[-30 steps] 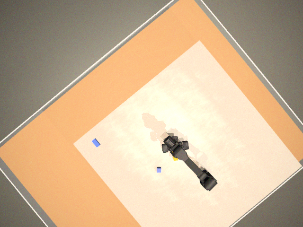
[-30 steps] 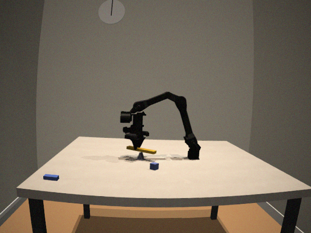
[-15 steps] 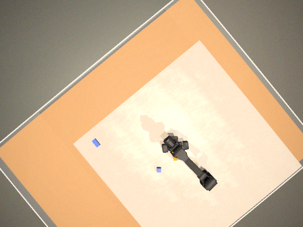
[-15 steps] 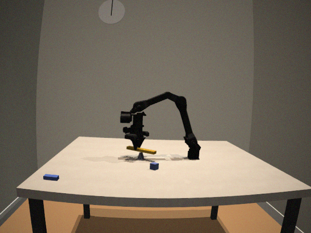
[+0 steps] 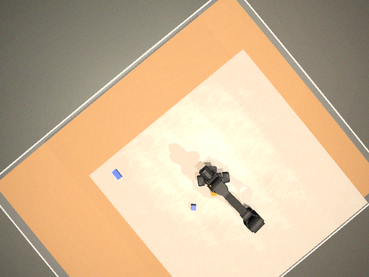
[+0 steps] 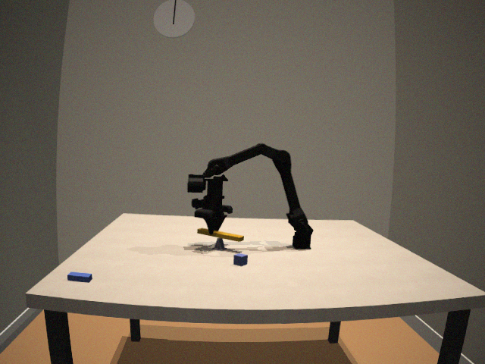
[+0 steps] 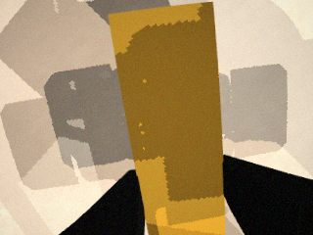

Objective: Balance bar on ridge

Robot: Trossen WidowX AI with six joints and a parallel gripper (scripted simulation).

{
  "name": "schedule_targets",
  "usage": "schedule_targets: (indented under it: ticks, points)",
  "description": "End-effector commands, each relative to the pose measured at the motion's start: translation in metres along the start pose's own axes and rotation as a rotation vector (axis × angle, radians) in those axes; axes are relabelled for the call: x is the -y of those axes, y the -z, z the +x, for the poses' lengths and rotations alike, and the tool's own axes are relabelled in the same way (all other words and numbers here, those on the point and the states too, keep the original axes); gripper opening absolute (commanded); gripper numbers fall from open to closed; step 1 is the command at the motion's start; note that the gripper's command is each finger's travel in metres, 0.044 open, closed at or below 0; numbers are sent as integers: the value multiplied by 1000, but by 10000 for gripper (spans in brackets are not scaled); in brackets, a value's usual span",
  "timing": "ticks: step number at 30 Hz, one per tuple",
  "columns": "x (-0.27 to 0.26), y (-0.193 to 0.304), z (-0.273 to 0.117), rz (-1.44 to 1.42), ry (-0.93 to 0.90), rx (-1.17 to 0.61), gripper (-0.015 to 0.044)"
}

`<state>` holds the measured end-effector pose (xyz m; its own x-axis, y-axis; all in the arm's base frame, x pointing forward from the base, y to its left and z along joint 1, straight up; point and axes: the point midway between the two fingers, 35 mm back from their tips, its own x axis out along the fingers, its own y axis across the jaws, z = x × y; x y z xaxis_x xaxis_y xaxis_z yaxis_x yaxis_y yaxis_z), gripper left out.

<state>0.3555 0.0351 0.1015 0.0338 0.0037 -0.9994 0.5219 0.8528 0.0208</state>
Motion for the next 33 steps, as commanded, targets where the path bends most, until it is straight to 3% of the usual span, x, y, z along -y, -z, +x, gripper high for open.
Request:
schedule_targets:
  ticks: [1, 33]
  points:
    - [0, 0, 0, 2, -1, 2, 0]
    - [0, 0, 3, 2, -1, 2, 0]
